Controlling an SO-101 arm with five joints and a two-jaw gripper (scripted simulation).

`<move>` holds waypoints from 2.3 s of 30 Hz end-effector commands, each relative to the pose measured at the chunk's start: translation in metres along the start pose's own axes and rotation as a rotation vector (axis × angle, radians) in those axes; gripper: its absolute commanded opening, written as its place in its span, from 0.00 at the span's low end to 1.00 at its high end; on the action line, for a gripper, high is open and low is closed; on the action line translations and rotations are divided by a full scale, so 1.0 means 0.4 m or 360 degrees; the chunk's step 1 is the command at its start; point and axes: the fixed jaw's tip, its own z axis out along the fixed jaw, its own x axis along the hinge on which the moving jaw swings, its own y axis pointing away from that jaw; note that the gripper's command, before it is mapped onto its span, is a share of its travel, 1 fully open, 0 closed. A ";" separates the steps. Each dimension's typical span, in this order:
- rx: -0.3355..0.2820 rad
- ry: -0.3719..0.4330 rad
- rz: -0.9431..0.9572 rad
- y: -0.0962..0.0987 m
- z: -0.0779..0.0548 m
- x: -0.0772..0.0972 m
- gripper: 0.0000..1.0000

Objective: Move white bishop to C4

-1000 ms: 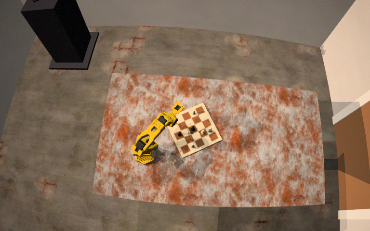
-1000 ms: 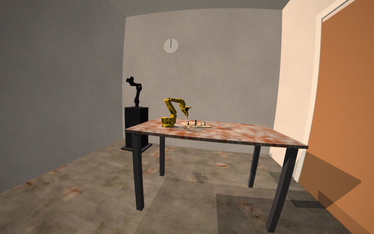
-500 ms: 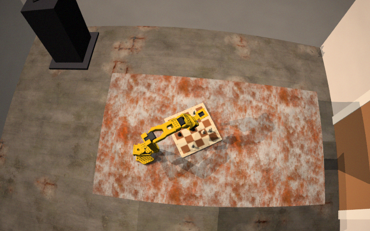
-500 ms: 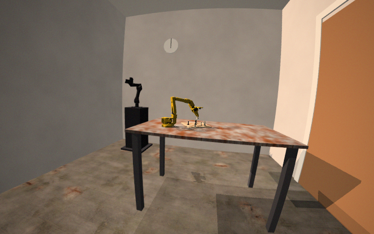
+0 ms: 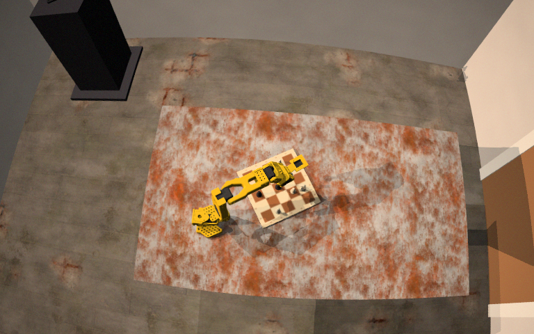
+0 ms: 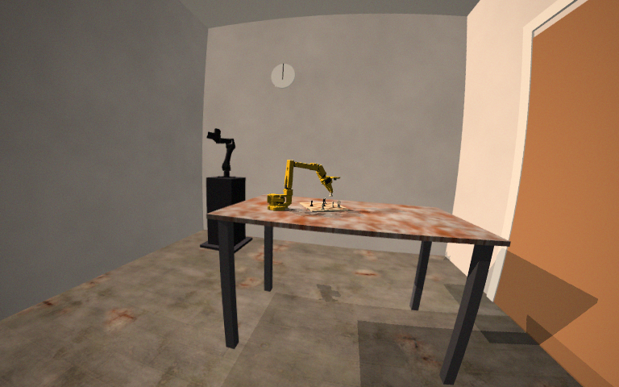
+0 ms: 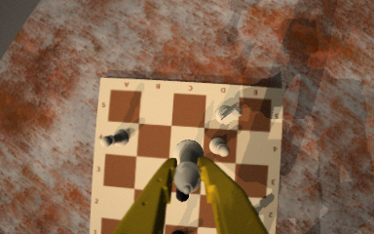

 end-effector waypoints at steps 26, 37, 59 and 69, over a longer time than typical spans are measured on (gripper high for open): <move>-0.0008 0.0031 -0.0015 0.006 0.019 0.023 0.00; -0.0008 0.0031 -0.0015 0.006 0.021 0.024 0.00; -0.0008 0.0031 -0.0015 0.006 0.057 0.047 0.00; -0.0008 0.0032 -0.0015 0.006 0.087 0.065 0.00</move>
